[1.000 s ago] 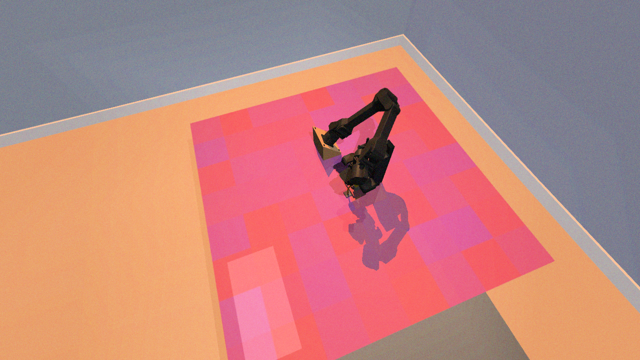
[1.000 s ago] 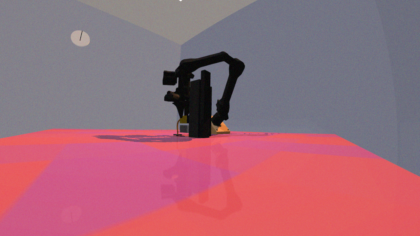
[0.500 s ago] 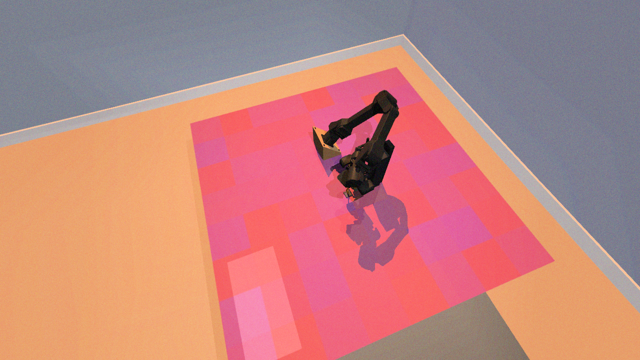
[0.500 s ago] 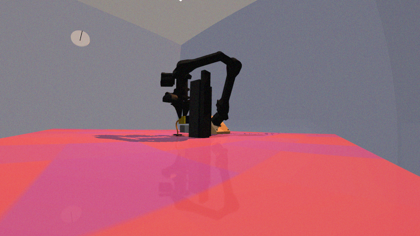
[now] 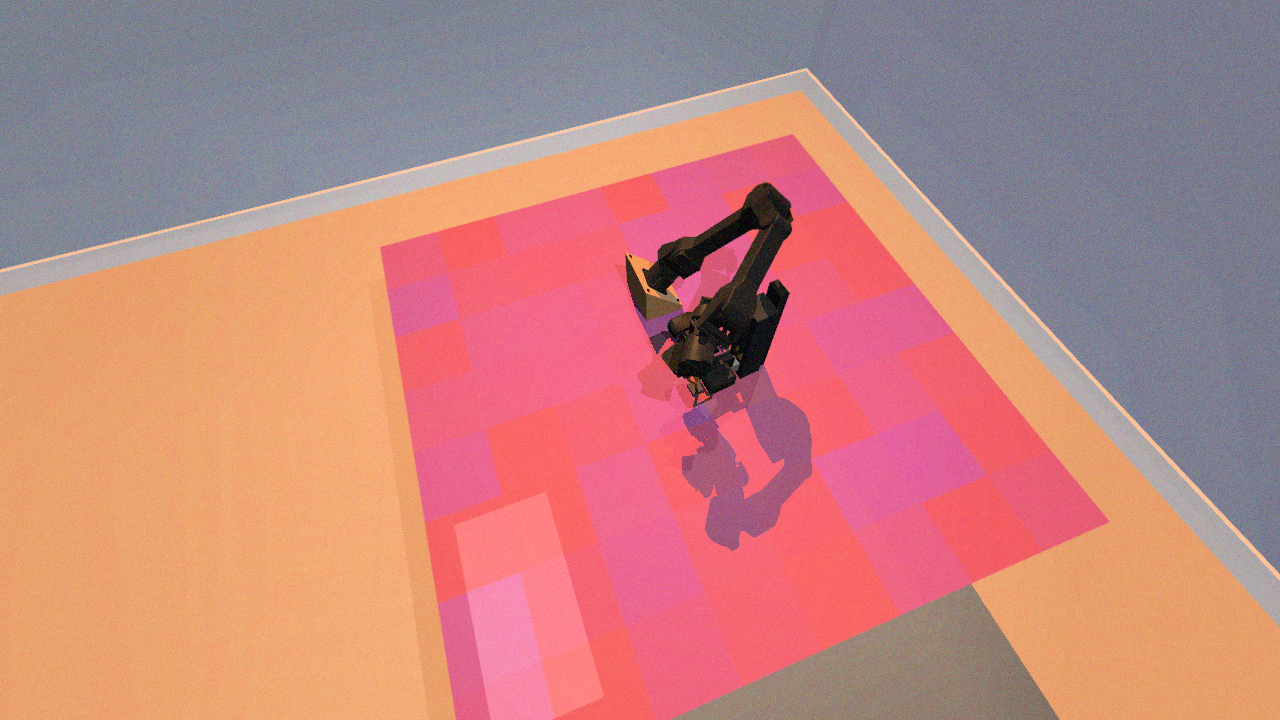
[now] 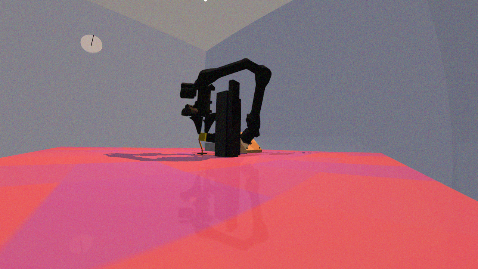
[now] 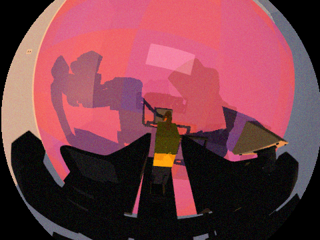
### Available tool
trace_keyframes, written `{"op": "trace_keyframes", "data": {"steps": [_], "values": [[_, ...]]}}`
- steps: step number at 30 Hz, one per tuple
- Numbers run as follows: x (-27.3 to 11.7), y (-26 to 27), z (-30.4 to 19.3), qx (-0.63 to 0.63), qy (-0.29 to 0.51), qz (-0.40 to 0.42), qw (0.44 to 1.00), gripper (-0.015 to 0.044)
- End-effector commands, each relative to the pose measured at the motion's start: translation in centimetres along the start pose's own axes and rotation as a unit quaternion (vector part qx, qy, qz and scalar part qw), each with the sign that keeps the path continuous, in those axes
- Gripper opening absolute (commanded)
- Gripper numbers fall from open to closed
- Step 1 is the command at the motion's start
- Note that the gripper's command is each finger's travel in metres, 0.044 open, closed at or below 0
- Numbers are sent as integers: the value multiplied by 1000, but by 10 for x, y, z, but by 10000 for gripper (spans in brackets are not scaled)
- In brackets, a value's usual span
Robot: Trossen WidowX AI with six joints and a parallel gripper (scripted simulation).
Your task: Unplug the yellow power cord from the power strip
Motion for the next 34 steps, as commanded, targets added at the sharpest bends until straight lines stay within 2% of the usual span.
{"op": "trace_keyframes", "data": {"steps": [1,7,13,34], "values": [[0,0,-2,-1,-2,1,1000,289],[-3,1,11,0,-3,1,1000,440],[-12,3,58,-1,-4,1,1000,440],[-12,3,58,-1,-4,1,1000,440]]}}
Point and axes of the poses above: the point midway between the two fingers, 35 mm back from their tips, its own x axis out along the fingers, its own y axis across the jaws, z = x × y, the point moved 3 cm from there along -x, back along the fingers, and after that the axes turned 3 degrees about x, right-handed, at the moved point
